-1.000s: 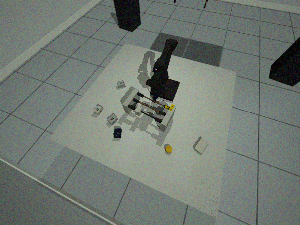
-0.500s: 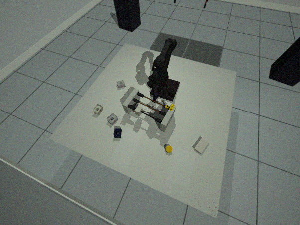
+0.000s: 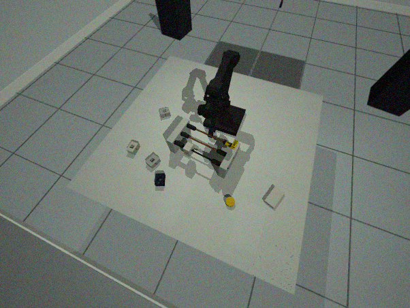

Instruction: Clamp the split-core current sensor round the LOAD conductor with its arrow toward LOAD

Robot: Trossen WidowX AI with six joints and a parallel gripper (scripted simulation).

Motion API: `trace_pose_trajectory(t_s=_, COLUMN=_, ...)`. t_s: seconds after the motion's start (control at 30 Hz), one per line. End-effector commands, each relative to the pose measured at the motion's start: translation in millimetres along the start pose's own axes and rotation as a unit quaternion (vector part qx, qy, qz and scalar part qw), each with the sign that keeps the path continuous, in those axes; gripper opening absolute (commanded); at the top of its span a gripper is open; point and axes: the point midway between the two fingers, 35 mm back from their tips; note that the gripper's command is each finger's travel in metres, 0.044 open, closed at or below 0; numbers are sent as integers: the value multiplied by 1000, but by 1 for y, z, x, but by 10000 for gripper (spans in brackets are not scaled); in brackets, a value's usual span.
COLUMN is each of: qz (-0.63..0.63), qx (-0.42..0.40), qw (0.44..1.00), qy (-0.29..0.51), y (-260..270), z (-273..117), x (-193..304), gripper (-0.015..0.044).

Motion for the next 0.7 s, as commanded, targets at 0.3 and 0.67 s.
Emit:
trace_pose_trajectory(t_s=0.3, qz=44, qx=5, qw=999, qy=-2, y=3, z=19, x=0, gripper=320)
trace_pose_trajectory(t_s=0.67, qz=44, qx=5, qw=999, qy=-2, y=3, z=37, x=0, gripper=320)
Point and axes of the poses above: the point midway between the two fingers, 35 mm back from their tips, its own z axis out along the fingers, its own y axis across the jaws, x = y × z, and after that the axes turned 6 degrees about z, right-handed
